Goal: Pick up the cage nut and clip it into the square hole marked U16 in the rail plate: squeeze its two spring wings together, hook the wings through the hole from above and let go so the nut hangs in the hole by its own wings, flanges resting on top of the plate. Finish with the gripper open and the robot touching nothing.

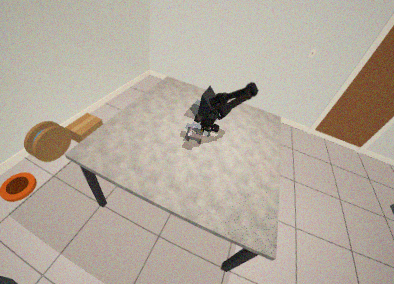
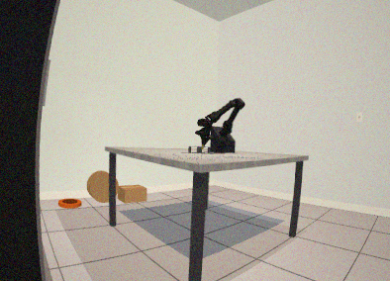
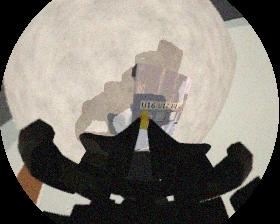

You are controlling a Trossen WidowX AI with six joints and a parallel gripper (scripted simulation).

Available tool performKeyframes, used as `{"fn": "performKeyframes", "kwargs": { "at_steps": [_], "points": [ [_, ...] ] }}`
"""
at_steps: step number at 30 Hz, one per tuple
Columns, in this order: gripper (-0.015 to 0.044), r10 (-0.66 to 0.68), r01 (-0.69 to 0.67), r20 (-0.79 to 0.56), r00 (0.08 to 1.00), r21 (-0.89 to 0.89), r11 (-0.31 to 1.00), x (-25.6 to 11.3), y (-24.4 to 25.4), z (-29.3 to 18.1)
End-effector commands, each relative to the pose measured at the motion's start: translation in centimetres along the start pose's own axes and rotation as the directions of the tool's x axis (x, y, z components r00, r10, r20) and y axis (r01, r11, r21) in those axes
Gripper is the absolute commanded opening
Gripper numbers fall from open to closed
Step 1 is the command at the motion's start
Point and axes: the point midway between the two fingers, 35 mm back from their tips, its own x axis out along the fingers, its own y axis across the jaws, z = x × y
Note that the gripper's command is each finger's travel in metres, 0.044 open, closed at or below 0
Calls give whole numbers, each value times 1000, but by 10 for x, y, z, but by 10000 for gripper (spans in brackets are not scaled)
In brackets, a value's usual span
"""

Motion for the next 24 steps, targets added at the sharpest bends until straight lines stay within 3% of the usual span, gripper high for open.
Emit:
{"fn": "performKeyframes", "kwargs": {
  "at_steps": [1,24],
  "points": [
    [32,10,-10,-1,1000,-2,1000,0,0,0],
    [32,54,-54,-1,999,-3,999,0,-2,0]
  ]
}}
